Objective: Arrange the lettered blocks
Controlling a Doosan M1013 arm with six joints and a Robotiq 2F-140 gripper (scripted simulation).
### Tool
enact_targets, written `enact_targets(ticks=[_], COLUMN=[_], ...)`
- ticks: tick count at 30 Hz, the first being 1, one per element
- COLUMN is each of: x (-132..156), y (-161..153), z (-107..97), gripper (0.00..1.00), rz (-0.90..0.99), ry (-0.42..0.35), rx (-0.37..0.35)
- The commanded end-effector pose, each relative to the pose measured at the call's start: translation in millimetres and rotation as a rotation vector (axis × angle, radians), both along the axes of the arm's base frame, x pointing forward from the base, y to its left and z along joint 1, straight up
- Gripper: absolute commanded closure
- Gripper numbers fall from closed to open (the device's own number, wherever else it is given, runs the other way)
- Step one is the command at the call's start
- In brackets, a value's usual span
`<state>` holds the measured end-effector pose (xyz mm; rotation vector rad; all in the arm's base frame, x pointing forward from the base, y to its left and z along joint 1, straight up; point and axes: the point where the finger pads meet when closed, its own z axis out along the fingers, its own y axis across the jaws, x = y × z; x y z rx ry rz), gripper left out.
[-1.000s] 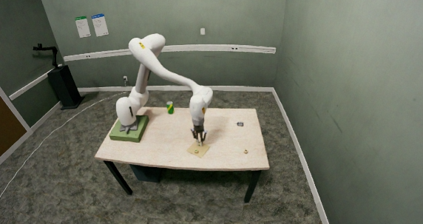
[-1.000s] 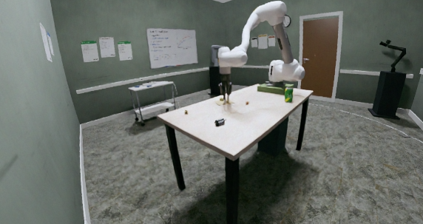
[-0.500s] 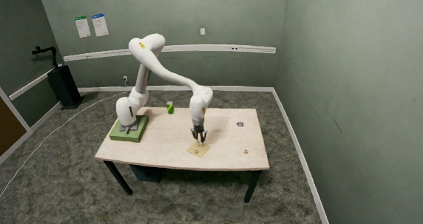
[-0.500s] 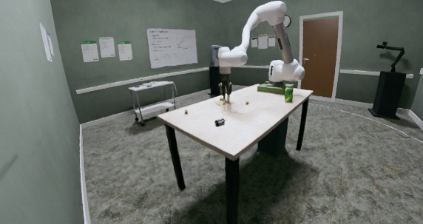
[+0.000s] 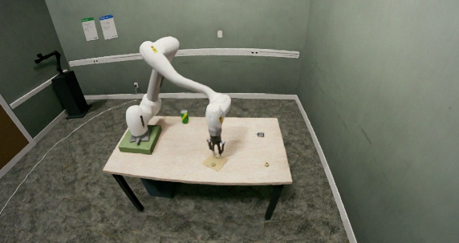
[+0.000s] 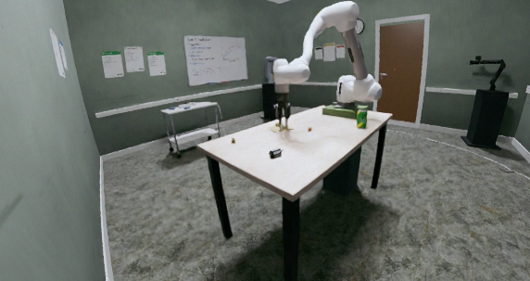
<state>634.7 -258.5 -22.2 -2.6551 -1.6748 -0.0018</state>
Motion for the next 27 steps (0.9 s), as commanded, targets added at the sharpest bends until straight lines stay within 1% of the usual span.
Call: enact_targets(ticks=[1,7,9,13,22,24,27], x=[0.5,0.5,0.5,0.5,0.5,0.5,0.4], y=[-0.1,-0.1,-0.1,-0.2,-0.3,-0.3,-0.3], z=[1.0,5.6,10.9,27.5,74.8,74.8,85.1], gripper=[0.68,0.68,0.68,0.68,0.68,0.68,0.68], rz=[0.000,0.000,0.000,0.000,0.000,0.000,0.000], ry=[-0.001,-0.001,-0.001,-0.001,-0.001,-0.001,-0.001], rx=[0.000,0.000,0.000,0.000,0.000,0.000,0.000])
